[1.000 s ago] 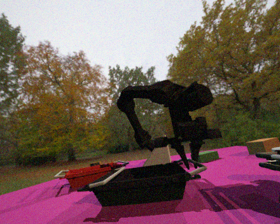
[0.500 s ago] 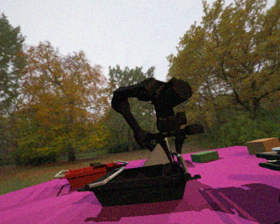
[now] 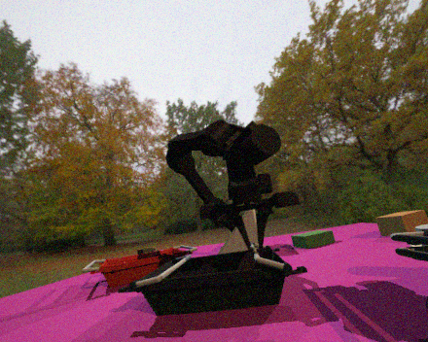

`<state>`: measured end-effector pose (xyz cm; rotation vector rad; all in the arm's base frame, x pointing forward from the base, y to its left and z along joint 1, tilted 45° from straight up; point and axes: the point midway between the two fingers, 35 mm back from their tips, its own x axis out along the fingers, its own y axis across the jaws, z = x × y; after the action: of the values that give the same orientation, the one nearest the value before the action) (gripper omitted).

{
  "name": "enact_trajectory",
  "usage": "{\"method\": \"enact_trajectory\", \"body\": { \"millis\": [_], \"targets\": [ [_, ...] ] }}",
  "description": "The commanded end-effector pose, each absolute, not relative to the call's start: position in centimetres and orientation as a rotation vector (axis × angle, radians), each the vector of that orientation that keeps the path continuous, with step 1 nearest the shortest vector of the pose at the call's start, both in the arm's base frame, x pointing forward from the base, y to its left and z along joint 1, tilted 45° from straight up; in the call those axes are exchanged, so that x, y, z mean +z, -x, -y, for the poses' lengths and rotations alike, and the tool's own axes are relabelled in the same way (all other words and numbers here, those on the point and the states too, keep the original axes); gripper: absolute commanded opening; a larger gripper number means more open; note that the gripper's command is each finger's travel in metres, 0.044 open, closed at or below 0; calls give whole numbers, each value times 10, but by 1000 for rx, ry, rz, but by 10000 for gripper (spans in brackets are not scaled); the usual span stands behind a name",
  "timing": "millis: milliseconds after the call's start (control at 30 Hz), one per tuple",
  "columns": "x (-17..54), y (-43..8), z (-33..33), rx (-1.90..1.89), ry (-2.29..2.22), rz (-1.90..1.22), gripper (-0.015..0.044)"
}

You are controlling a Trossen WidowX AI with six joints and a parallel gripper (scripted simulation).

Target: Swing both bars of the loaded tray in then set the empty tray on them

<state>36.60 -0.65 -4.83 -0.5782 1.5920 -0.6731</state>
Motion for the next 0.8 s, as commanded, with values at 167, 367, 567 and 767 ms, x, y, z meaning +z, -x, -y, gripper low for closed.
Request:
{"method": "enact_trajectory", "body": {
  "millis": [167, 367, 567, 767],
  "targets": [
    [-41, -368, -5, -662, 581, -1580, 84],
    [-41, -368, -5, -662, 581, -1580, 84],
    [-41, -368, -5, -662, 581, -1580, 84],
    [-41, -368, -5, -662, 581, -1580, 84]
  ]
}}
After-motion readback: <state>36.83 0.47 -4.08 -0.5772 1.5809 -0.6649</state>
